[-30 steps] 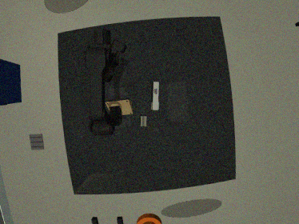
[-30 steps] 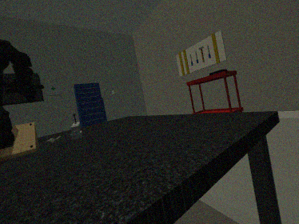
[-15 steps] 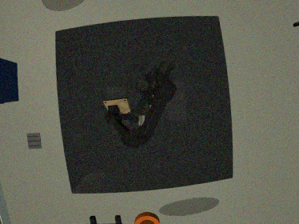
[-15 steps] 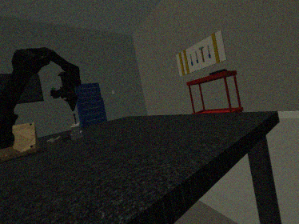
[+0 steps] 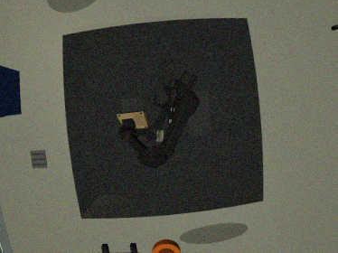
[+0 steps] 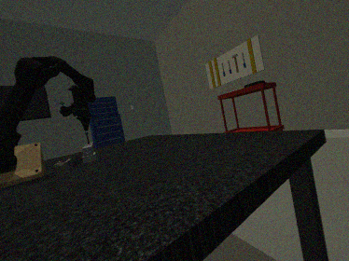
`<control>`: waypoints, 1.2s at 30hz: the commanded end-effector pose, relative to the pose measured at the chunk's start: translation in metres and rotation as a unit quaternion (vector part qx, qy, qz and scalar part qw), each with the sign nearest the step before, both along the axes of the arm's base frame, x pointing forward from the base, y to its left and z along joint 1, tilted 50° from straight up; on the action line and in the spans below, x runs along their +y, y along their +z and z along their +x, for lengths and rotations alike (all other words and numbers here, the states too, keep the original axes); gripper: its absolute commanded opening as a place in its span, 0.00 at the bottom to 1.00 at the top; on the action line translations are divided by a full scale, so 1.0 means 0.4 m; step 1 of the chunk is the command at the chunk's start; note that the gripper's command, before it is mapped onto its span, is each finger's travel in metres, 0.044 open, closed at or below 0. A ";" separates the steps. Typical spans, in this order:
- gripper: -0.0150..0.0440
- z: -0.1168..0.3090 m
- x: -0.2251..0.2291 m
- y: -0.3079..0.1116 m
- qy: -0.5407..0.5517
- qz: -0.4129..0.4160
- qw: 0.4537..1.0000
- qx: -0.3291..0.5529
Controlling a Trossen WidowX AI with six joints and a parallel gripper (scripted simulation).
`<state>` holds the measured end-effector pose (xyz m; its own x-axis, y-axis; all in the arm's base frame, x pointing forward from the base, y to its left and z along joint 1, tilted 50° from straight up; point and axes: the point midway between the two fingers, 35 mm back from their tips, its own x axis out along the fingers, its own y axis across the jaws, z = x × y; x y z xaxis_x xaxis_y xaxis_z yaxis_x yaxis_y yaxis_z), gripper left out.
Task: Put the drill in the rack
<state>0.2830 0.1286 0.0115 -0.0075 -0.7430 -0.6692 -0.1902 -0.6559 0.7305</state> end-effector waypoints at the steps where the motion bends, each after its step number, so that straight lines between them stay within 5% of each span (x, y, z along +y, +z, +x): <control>1: 0.25 -0.003 -0.016 -0.008 0.002 -0.005 1.000 0.004; 36: 0.25 -0.004 -0.037 -0.034 0.002 -0.005 1.000 0.004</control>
<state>0.2844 0.1207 0.0057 0.0115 -0.7437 -0.6685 -0.1864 -0.6584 0.7292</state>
